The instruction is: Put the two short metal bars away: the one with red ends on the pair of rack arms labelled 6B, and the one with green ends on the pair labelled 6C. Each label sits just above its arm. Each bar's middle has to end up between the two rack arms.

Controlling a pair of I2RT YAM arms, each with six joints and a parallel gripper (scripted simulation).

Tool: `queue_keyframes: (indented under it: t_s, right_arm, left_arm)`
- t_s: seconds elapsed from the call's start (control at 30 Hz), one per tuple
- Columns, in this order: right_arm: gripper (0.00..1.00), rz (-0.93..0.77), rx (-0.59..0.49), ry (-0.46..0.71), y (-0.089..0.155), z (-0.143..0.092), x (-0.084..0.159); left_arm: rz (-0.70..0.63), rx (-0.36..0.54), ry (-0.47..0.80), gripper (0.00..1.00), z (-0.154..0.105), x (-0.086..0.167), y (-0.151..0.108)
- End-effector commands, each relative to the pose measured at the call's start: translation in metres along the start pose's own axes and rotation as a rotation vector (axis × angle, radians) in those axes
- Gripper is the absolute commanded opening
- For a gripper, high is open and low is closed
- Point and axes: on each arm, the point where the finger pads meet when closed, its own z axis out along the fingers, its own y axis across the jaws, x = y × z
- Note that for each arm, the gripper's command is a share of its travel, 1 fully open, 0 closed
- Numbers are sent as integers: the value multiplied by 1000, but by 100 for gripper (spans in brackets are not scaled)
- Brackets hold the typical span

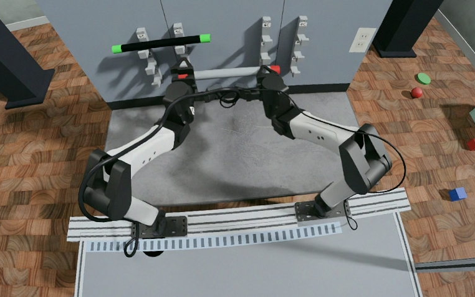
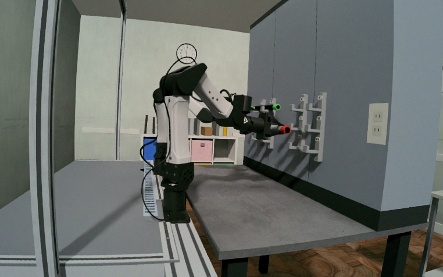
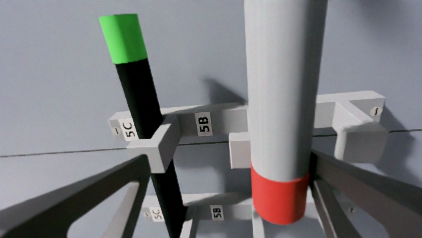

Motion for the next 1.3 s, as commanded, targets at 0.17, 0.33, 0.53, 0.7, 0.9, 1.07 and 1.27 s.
queue_keyframes:
  t_s: [0.17, 0.33, 0.53, 0.7, 0.9, 1.07, 1.27]
  right_arm:
    - [0, 84, 113, 15, -51, -2, 10]
    - [0, 84, 113, 15, -51, -2, 10]
    - [0, 84, 113, 15, -52, -2, 10]
    - [0, 84, 113, 15, -53, -2, 10]
    - [0, 84, 113, 15, -55, -2, 10]
    - [0, 84, 113, 15, -57, -2, 10]
    - [0, 84, 113, 15, -57, -2, 10]
  left_arm:
    - [-17, -15, 9, 100, -3, 2, -1]
    - [-17, -15, 9, 100, -12, 2, -1]
    - [-17, -15, 9, 100, -23, 1, -1]
    - [-17, -15, 9, 100, -28, 1, -1]
    - [-17, -15, 9, 100, -39, 1, -1]
    - [-17, -15, 9, 100, -48, 1, -1]
    - [-17, -15, 9, 100, -55, 1, -1]
